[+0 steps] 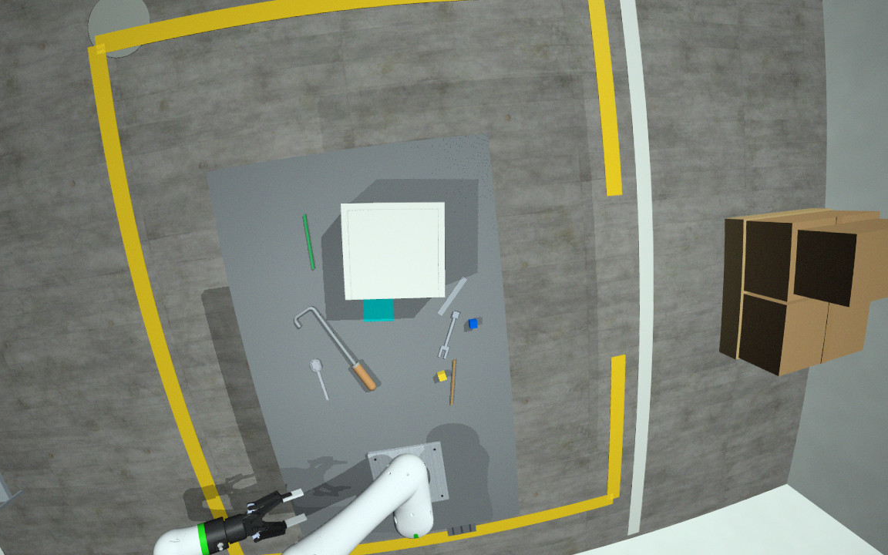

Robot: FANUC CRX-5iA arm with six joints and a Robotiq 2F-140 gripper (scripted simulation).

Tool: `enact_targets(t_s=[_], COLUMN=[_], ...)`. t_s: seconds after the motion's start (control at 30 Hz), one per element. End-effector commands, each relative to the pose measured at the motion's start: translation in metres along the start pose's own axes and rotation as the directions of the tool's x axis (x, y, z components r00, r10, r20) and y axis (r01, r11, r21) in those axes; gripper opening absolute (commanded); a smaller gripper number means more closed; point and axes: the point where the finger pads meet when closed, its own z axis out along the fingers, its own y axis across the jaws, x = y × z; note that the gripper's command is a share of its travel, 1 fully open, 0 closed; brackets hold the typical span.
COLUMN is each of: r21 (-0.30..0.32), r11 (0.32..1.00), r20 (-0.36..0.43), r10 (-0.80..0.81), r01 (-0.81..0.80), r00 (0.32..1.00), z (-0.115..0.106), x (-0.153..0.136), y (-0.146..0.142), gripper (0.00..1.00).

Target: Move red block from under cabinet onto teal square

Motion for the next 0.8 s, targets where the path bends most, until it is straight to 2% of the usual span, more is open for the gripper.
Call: enact_targets(t_s=[0.0, 0.03, 0.07, 0.1, 0.13, 0.17, 0.3, 0.33, 0.37, 0.43, 0.47, 0.5, 0.53, 0.6, 0.63, 0.7, 0.73, 0.77], r21=[0.082, 0.106, 0.106, 0.126, 0.126, 0.138, 0.138, 0.142, 0.136, 0.136, 0.121, 0.121, 0.098, 0.098, 0.069, 0.069, 0.037, 0.037], r11=[0.995, 0.99, 0.99, 0.985, 0.985, 0.98, 0.98, 0.976, 0.973, 0.973, 0.973, 0.973, 0.975, 0.975, 0.978, 0.978, 0.983, 0.983], r20=[-0.136, -0.197, -0.197, -0.265, -0.265, -0.338, -0.338, -0.414, -0.489, -0.489, -0.559, -0.559, -0.623, -0.623, -0.677, -0.677, -0.723, -0.723], r10=[-0.053, -0.068, -0.068, -0.081, -0.081, -0.09, -0.09, -0.096, -0.098, -0.098, -0.098, -0.098, -0.098, -0.098, -0.097, -0.097, -0.099, -0.099], r01=[0.065, 0.09, 0.09, 0.118, 0.118, 0.144, 0.144, 0.168, 0.187, 0.187, 0.198, 0.198, 0.201, 0.201, 0.195, 0.195, 0.181, 0.181], r00=[0.989, 0.978, 0.978, 0.961, 0.961, 0.937, 0.937, 0.905, 0.867, 0.867, 0.823, 0.823, 0.776, 0.776, 0.729, 0.729, 0.684, 0.684], z=[0.008, 0.013, 0.013, 0.019, 0.019, 0.025, 0.026, 0.034, 0.044, 0.044, 0.056, 0.056, 0.065, 0.069, 0.081, 0.083, 0.097, 0.098], x=[-0.002, -0.004, -0.004, -0.007, -0.007, -0.01, -0.01, -0.015, -0.021, -0.022, -0.029, -0.029, -0.036, -0.039, -0.048, -0.049, -0.061, -0.061], y=[0.047, 0.068, 0.068, 0.09, 0.09, 0.113, 0.115, 0.142, 0.169, 0.169, 0.195, 0.197, 0.214, 0.224, 0.244, 0.25, 0.272, 0.274], gripper=[0.0, 0.0, 0.0, 0.0, 0.0, 0.0, 0.0, 0.0, 0.0, 0.0, 0.0, 0.0, 0.0, 0.0, 0.0, 0.0, 0.0, 0.0])
